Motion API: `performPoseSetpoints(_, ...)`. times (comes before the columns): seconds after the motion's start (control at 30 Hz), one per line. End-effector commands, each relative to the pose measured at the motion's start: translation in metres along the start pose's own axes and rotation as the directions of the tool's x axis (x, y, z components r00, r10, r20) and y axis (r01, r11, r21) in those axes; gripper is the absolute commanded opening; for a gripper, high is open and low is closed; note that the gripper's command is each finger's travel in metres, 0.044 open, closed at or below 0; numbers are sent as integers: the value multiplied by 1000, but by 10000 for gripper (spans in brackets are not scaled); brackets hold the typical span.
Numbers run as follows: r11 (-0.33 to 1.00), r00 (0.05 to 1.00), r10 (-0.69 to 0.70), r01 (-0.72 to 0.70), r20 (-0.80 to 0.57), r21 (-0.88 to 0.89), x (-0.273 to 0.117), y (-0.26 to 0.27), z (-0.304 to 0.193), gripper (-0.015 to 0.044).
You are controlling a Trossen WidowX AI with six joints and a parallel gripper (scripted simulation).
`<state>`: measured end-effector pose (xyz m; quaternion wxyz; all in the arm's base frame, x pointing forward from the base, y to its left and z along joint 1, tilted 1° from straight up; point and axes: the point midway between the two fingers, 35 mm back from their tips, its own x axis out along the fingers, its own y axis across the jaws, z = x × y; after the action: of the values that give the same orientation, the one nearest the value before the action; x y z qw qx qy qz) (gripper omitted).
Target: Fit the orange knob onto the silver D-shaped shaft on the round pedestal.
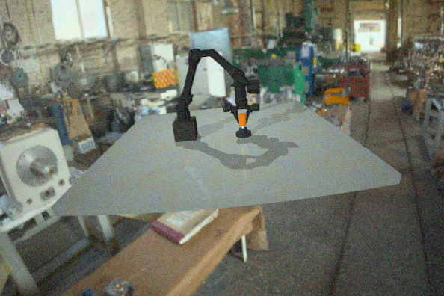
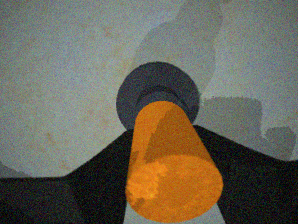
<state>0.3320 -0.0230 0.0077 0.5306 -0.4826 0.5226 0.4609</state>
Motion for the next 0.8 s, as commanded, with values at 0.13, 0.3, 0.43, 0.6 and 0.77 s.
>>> performPoseSetpoints(0.13, 772, 1000, -2, 0, 3, 636, -4, -2, 1, 0)
performPoseSetpoints(0.3, 767, 1000, -2, 0, 3, 642, -5, -2, 1, 0)
performPoseSetpoints(0.43, 767, 1000, -2, 0, 3, 642, -4, -2, 1, 0)
performPoseSetpoints(0.6, 767, 1000, -2, 0, 3, 642, -1, -1, 1, 0)
performPoseSetpoints(0.77, 767, 1000, -2, 0, 3, 642, 0, 1, 1, 0)
